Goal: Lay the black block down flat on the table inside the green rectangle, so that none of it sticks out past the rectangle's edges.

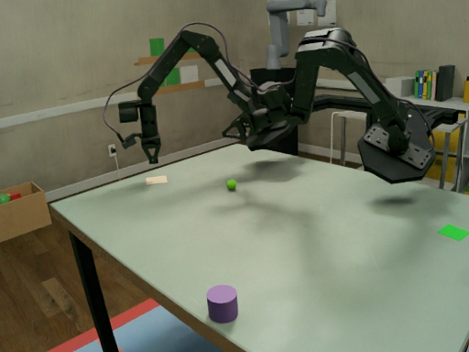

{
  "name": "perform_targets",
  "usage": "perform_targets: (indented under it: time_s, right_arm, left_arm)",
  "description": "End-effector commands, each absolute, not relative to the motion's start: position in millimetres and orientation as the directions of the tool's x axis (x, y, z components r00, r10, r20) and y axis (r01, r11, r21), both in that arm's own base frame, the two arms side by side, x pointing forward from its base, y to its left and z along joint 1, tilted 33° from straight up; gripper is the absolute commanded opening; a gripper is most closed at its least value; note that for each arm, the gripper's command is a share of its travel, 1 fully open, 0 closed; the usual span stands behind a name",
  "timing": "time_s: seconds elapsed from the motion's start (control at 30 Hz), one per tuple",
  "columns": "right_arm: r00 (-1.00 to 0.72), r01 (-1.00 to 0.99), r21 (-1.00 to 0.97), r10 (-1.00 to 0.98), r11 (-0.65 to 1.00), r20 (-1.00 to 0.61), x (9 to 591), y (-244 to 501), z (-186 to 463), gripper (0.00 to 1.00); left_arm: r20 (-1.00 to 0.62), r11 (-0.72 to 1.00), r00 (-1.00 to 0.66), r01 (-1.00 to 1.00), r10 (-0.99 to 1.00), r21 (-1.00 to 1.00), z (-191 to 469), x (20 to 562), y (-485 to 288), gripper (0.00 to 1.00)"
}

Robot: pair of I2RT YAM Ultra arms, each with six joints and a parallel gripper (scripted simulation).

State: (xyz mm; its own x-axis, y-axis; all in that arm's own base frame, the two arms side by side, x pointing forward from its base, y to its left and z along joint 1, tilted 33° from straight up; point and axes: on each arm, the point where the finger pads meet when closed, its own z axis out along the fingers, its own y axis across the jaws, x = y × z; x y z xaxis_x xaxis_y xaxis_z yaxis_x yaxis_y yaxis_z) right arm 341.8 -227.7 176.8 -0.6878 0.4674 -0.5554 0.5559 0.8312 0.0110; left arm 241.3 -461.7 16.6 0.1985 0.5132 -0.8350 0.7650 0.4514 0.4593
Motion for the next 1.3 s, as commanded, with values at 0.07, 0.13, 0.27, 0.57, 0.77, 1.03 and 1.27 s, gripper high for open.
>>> perform_targets:
  time_s: [0.07,0.13,0.27,0.57,0.77,1.03,1.27]
  right_arm:
    - [-0.68,0.559,0.013,0.467,0.829,-0.565,337,-227,193,0.27]
    - [-0.68,0.559,0.013,0.467,0.829,-0.565,337,-227,193,0.27]
    - [-0.679,0.559,0.013,0.466,0.829,-0.568,338,-228,193,0.27]
    - [-0.677,0.559,0.013,0.465,0.829,-0.571,339,-228,194,0.27]
    - [-0.677,0.559,0.013,0.465,0.829,-0.571,339,-228,194,0.27]
    - [-0.677,0.559,0.013,0.465,0.829,-0.571,339,-228,194,0.27]
    - [-0.677,0.559,0.013,0.465,0.829,-0.571,339,-228,194,0.27]
  left_arm:
    - [-0.83,0.418,0.197,0.789,0.521,0.45,21,245,-464,1.0]
    - [-0.825,0.426,0.171,0.789,0.539,0.442,25,260,-453,1.0]
    - [-0.819,0.493,0.077,0.765,0.569,0.414,46,314,-405,1.0]
    - [-0.84,0.668,-0.081,0.65,0.536,0.363,118,396,-280,1.0]
    - [-0.87,0.814,-0.183,0.48,0.458,0.328,182,423,-148,1.0]
    - [-0.894,0.927,-0.276,0.23,0.353,0.295,229,390,-6,1.0]
    - [-0.908,0.957,-0.305,0.043,0.286,0.287,252,350,67,1.0]
